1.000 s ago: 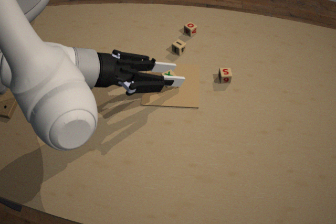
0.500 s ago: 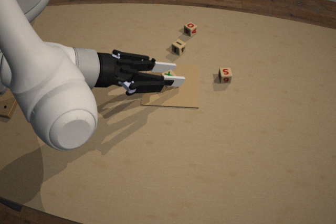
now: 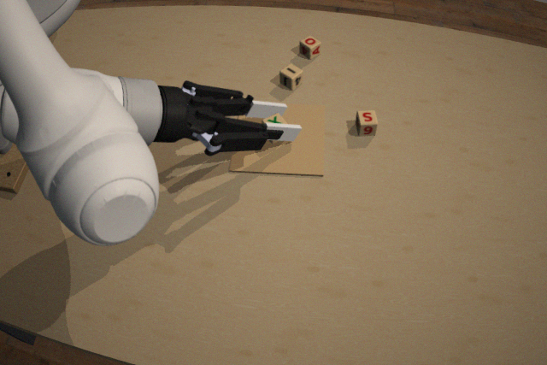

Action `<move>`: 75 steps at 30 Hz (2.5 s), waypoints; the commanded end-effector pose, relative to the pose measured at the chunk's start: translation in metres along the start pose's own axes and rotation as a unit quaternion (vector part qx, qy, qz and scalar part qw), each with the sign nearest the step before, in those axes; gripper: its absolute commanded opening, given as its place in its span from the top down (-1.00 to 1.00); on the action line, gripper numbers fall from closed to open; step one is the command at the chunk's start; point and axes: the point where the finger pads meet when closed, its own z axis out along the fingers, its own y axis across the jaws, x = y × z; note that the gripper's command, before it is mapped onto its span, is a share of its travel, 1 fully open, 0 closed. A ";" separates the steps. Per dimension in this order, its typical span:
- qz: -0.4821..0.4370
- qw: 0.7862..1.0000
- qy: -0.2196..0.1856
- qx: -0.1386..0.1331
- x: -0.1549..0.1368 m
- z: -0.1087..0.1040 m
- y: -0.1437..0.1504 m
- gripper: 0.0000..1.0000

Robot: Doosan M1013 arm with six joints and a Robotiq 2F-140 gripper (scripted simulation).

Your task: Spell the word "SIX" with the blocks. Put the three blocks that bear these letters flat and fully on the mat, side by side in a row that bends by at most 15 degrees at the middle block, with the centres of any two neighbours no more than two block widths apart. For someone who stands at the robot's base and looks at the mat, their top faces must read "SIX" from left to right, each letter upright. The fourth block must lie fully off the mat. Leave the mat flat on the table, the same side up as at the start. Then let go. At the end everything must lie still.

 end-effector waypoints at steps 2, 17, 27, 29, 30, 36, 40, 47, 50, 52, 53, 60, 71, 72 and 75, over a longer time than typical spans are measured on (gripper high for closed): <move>0.001 1.000 -0.001 0.002 -0.004 -0.003 -0.001 0.44; 0.001 1.000 -0.001 0.002 -0.039 -0.025 -0.001 0.44; 0.001 1.000 -0.001 -0.001 -0.043 -0.026 0.000 0.44; 0.003 1.000 0.001 -0.011 -0.045 -0.024 0.005 0.44; 0.004 1.000 0.003 -0.019 -0.047 -0.022 0.009 0.44; 0.018 0.993 0.047 -0.109 -0.062 -0.006 0.051 0.44; 0.021 0.989 0.065 -0.131 -0.063 -0.004 0.062 0.44; 0.030 0.968 0.159 -0.191 -0.060 -0.003 0.091 0.44; 0.031 0.958 0.200 -0.201 -0.057 -0.005 0.096 0.44; 0.031 0.952 0.227 -0.203 -0.054 -0.006 0.097 0.44; 0.031 0.948 0.241 -0.203 -0.053 -0.007 0.096 0.44; 0.027 0.927 0.326 -0.184 -0.048 -0.015 0.086 0.44; 0.012 0.892 0.445 -0.083 -0.060 -0.029 0.037 0.44; 0.011 0.889 0.452 -0.070 -0.063 -0.030 0.031 0.44; 0.009 0.885 0.462 -0.053 -0.067 -0.031 0.023 0.44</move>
